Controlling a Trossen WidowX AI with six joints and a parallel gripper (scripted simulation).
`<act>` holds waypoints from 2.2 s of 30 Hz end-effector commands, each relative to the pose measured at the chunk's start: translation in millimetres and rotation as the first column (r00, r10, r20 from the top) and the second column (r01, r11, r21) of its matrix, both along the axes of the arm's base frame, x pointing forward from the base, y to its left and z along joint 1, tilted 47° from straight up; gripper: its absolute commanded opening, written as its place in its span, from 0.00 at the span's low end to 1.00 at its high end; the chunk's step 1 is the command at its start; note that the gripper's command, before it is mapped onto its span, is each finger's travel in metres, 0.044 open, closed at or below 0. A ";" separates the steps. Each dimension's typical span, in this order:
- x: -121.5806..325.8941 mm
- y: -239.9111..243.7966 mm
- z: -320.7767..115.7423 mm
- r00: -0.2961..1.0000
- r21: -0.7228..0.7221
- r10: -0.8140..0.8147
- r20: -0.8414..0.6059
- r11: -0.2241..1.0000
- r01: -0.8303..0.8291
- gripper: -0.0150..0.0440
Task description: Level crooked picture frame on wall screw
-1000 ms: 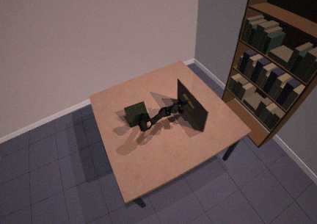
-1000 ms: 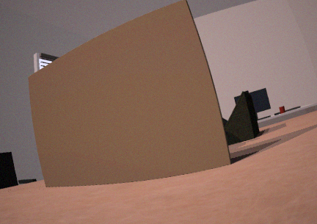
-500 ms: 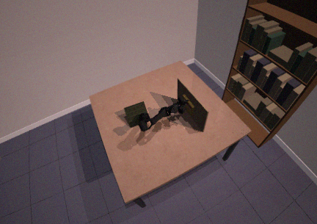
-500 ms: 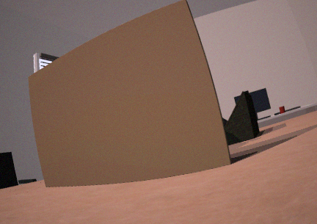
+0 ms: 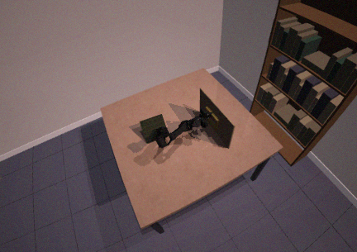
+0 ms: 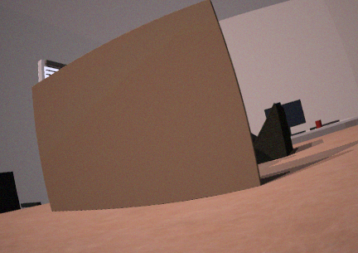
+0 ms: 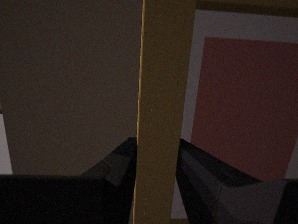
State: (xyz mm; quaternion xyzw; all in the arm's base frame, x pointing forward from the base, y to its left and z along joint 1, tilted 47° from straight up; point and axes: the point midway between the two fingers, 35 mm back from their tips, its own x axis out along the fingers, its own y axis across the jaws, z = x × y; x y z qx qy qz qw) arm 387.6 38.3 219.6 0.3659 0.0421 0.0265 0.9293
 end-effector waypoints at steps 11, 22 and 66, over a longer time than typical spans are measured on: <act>0.0 0.0 0.0 1.000 0.002 0.000 0.000 1.000 0.000 0.69; -80.9 -9.1 7.2 1.000 0.223 -0.006 -0.021 0.975 0.010 0.69; -185.0 -8.5 48.5 0.999 0.402 -0.010 -0.047 0.915 0.028 0.69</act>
